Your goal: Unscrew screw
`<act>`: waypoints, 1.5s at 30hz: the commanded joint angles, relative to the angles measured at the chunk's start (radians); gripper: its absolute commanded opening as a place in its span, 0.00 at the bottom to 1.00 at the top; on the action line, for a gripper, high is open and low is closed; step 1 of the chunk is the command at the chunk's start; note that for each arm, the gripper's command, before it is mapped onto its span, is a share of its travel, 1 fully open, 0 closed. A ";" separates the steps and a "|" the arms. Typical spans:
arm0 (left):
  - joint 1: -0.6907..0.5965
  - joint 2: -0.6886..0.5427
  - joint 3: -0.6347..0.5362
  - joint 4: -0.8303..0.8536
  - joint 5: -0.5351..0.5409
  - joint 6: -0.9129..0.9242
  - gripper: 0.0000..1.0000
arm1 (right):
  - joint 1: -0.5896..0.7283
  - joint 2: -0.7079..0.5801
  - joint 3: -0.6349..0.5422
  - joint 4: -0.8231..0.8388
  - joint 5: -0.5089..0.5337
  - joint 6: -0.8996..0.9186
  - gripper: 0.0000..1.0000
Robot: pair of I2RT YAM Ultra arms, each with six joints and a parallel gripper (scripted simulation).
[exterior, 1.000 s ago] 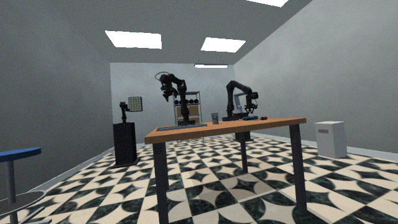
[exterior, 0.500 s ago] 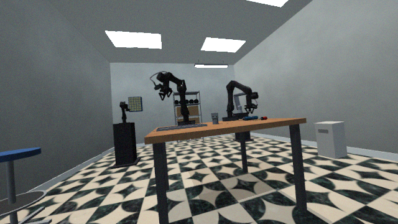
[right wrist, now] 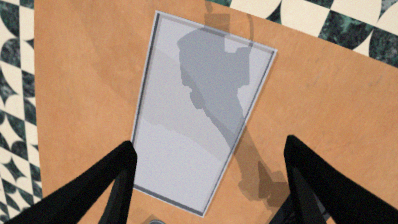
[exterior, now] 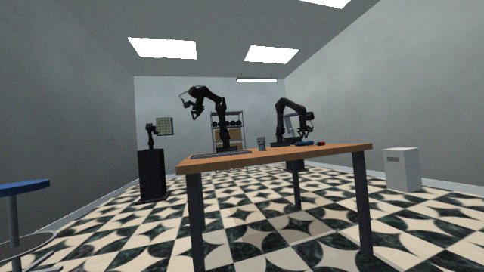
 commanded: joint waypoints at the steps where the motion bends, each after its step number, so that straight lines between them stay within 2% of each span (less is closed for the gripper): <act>1: -0.010 -0.037 0.031 -0.011 0.001 0.009 0.65 | -0.021 0.007 0.059 -0.040 0.070 0.081 0.86; 39: -0.010 -0.037 0.031 -0.011 0.001 0.009 0.65 | -0.010 -0.005 0.073 -0.046 0.073 0.081 0.86; 45: -0.123 0.015 0.055 0.101 0.042 0.110 0.65 | -0.010 -0.005 0.073 -0.046 0.073 0.081 0.86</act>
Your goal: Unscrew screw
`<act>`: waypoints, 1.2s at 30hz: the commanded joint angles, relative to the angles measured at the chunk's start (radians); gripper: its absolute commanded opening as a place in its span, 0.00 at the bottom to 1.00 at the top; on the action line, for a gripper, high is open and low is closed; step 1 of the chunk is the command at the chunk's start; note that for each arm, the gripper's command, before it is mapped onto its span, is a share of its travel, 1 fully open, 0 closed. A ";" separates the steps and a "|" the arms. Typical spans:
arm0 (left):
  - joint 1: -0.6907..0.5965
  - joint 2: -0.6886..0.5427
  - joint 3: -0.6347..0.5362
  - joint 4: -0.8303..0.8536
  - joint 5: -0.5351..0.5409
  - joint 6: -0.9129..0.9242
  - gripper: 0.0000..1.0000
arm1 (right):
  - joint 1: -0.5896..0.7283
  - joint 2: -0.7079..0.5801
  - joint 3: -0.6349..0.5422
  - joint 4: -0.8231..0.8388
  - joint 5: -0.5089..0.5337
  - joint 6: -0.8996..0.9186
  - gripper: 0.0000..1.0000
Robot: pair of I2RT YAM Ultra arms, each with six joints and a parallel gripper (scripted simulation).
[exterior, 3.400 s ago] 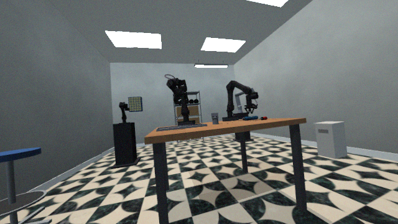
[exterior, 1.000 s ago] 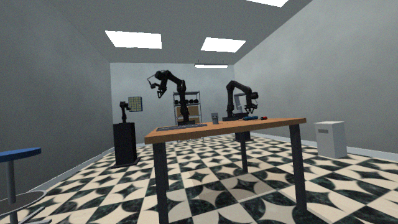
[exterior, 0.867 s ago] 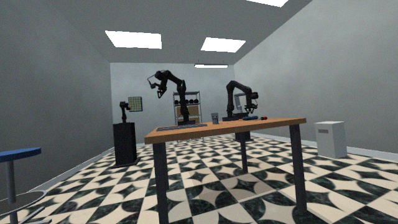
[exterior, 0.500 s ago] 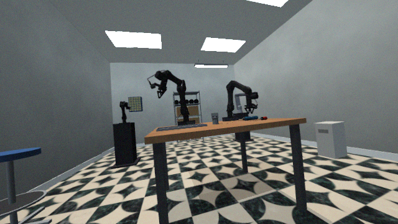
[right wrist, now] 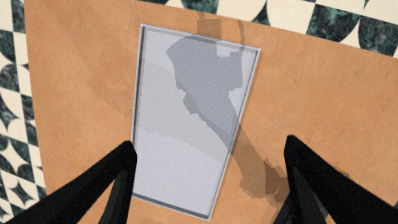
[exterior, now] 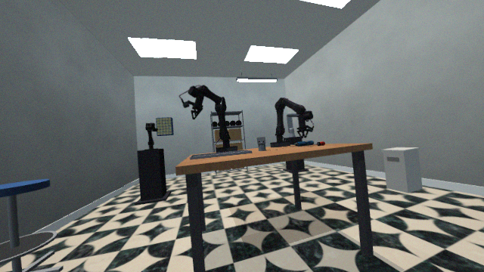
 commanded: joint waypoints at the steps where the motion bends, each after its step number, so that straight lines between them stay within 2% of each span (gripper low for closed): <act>1: -0.059 0.016 0.050 0.082 0.032 0.081 0.65 | 0.002 -0.013 0.034 -0.004 0.014 0.005 0.86; 6: -0.131 0.060 0.087 0.168 0.061 0.181 0.65 | 0.002 -0.013 0.034 -0.004 0.014 0.005 0.86; 11: -0.110 0.073 0.093 0.176 0.064 0.187 0.65 | 0.002 -0.013 0.034 -0.004 0.014 0.005 0.86; 12: -0.147 0.040 0.095 0.192 0.071 0.204 0.65 | 0.002 -0.013 0.034 -0.004 0.014 0.005 0.86; 23: -0.328 0.136 0.173 0.353 0.125 0.389 0.65 | 0.002 -0.013 0.034 -0.004 0.014 0.005 0.86; 28: -0.304 0.144 0.172 0.377 0.136 0.417 0.65 | 0.002 -0.013 0.034 -0.004 0.014 0.005 0.86; 29: -0.342 0.115 0.172 0.396 0.144 0.434 0.65 | 0.002 -0.013 0.034 -0.004 0.014 0.005 0.86; 36: -0.465 0.167 0.206 0.493 0.170 0.533 0.65 | 0.002 -0.013 0.034 -0.004 0.014 0.005 0.86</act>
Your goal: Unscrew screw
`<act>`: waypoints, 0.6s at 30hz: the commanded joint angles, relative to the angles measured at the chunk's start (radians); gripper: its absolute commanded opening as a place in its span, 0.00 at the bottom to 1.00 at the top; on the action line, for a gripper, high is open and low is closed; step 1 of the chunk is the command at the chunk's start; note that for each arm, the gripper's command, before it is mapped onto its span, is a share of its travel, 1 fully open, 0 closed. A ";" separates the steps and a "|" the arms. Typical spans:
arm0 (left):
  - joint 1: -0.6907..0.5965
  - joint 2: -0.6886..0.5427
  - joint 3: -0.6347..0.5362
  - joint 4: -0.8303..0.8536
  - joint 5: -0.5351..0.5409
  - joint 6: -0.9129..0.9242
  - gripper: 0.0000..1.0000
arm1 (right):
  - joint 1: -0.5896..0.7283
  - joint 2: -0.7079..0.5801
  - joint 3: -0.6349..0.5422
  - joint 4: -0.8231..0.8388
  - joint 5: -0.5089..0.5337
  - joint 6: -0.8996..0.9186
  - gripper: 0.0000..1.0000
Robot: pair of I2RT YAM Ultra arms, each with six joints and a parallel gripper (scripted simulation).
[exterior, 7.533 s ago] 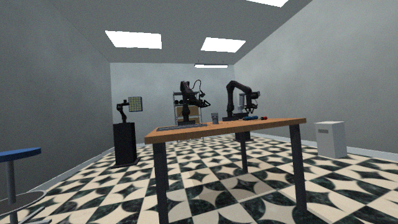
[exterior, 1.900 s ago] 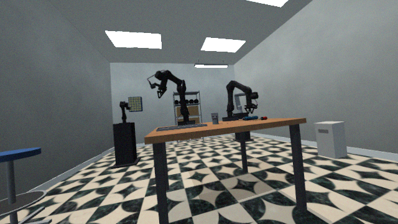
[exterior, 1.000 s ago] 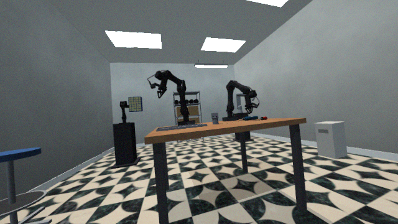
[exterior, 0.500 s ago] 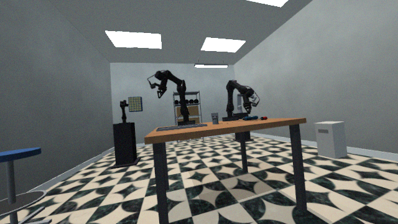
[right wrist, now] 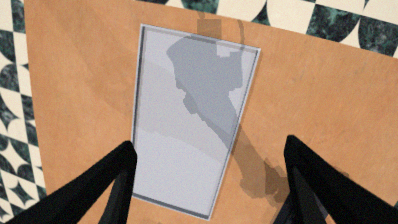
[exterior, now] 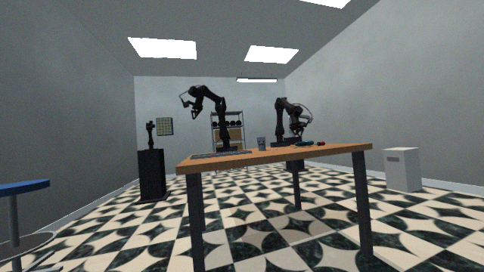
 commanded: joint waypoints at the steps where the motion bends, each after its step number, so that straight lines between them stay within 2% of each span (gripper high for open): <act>1: -0.057 0.020 0.061 0.084 0.032 0.083 0.65 | 0.002 -0.013 0.034 -0.004 0.014 0.005 0.86; 4: -0.101 0.052 0.099 0.121 0.047 0.137 0.65 | 0.002 -0.013 0.034 -0.004 0.014 0.005 0.86; 9: -0.076 0.060 0.095 0.156 0.067 0.180 0.65 | 0.002 -0.013 0.034 -0.004 0.014 0.005 0.86; 10: -0.113 0.032 0.092 0.178 0.075 0.197 0.65 | 0.002 -0.013 0.034 -0.004 0.014 0.005 0.86; 18: -0.253 0.088 0.133 0.284 0.095 0.303 0.65 | 0.002 -0.013 0.034 -0.004 0.014 0.005 0.86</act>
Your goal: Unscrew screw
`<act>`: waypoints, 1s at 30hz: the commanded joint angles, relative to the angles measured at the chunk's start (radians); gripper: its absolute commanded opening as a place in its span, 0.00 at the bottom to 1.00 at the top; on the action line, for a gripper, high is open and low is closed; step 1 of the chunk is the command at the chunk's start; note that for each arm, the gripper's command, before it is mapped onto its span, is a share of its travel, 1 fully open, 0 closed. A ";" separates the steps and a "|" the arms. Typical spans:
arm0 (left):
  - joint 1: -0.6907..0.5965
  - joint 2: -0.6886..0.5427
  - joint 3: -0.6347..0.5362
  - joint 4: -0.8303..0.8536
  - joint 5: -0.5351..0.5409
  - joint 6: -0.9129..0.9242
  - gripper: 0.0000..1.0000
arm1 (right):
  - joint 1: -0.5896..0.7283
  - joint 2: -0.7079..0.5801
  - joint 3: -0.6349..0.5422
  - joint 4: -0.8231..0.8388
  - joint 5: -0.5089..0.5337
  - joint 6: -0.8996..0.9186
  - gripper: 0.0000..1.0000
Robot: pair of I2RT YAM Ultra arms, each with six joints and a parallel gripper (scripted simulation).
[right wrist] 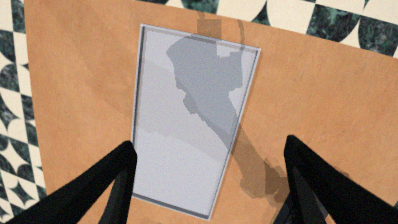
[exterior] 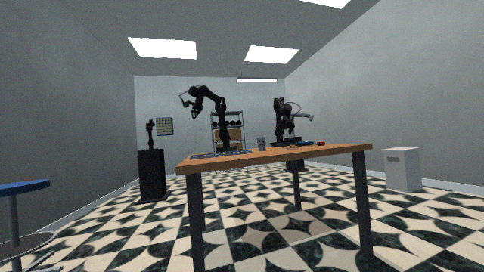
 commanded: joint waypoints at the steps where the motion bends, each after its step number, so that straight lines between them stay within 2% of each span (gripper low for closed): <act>1: -0.055 0.020 0.065 0.081 0.031 0.083 0.65 | 0.002 -0.013 0.034 -0.004 0.014 0.005 0.86; 3: -0.085 0.043 0.095 0.101 0.042 0.119 0.65 | 0.002 -0.013 0.034 -0.004 0.014 0.005 0.86; 8: -0.059 0.053 0.091 0.144 0.070 0.173 0.65 | 0.002 -0.013 0.034 -0.004 0.014 0.005 0.86; 14: -0.184 0.057 0.091 0.244 0.087 0.251 0.65 | 0.002 -0.013 0.034 -0.004 0.014 0.005 0.86; 20: -0.281 0.108 0.165 0.303 0.107 0.346 0.65 | 0.002 -0.013 0.034 -0.004 0.014 0.005 0.86; 25: -0.255 0.124 0.167 0.346 0.144 0.404 0.65 | 0.002 -0.013 0.034 -0.004 0.014 0.005 0.86; 30: -0.360 0.124 0.156 0.438 0.159 0.471 0.65 | 0.002 -0.013 0.034 -0.004 0.014 0.005 0.86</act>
